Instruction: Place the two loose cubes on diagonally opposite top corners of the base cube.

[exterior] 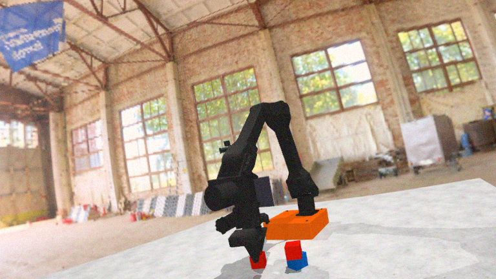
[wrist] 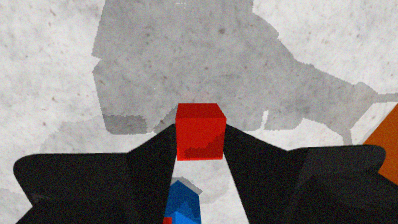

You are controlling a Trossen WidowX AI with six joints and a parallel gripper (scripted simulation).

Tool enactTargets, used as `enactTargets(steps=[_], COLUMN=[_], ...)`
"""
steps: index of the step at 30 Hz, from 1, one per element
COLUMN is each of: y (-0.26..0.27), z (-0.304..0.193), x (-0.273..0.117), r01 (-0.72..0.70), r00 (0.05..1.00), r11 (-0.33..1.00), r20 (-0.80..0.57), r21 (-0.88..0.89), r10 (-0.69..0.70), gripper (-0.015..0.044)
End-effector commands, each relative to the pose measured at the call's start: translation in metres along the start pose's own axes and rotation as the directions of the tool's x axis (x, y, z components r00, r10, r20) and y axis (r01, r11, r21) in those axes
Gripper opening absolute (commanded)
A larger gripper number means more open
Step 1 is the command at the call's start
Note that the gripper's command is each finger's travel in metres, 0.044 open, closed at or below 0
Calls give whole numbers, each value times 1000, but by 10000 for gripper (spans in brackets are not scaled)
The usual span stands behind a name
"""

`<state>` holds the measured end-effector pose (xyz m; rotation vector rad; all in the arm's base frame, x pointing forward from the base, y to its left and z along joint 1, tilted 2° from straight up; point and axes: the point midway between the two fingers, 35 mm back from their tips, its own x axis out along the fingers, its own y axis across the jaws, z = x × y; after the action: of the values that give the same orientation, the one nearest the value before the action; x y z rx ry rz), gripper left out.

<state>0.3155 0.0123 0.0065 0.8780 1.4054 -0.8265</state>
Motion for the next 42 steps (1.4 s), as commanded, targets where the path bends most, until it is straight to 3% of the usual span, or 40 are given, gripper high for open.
enactTargets(steps=[1,33,42], y=[5,2,4], z=[2,0,-25], x=[-14,-105,-102], r01=[-15,-15,-13], r00=[1000,1000,1000], r11=[1000,1000,932], r20=[6,6,4], r21=[2,-5,-362], r10=[15,15,16], gripper=[105,105,105])
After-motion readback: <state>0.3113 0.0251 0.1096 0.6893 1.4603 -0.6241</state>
